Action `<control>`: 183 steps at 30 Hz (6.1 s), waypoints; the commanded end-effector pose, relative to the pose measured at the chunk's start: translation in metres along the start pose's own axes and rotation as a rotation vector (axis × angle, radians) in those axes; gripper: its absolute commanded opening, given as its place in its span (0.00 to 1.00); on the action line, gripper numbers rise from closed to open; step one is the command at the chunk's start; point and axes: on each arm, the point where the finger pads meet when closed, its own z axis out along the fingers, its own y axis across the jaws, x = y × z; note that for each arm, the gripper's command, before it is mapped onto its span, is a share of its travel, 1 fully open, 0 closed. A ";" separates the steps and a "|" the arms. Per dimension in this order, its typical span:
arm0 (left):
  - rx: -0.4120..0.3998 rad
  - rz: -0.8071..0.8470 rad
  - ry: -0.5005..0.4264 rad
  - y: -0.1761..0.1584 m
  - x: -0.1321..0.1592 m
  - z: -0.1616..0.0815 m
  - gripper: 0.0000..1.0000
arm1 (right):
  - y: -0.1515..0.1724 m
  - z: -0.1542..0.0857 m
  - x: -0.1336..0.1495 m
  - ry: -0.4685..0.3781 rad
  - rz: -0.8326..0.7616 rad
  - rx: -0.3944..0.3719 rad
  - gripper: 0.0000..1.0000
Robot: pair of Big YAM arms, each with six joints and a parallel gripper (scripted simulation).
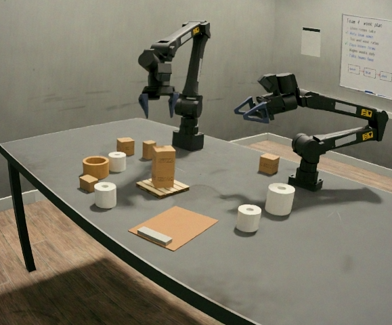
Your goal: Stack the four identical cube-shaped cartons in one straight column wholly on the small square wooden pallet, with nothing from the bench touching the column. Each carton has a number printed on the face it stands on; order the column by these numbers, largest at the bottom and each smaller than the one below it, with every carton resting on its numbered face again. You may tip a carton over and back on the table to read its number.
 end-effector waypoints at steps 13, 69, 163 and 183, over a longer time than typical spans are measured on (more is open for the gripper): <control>0.153 0.020 -0.068 -0.053 -0.059 0.033 1.00 | -0.055 -0.028 0.152 0.114 0.507 0.337 0.83; 0.542 0.149 -0.029 -0.256 -0.038 0.116 1.00 | -0.056 -0.007 0.341 -0.032 1.156 0.658 0.83; 0.542 0.149 -0.029 -0.256 -0.038 0.116 1.00 | -0.072 -0.149 0.252 -0.043 1.181 0.653 0.55; 0.542 0.149 -0.029 -0.256 -0.038 0.116 1.00 | -0.028 -0.045 0.048 0.005 1.309 0.604 0.55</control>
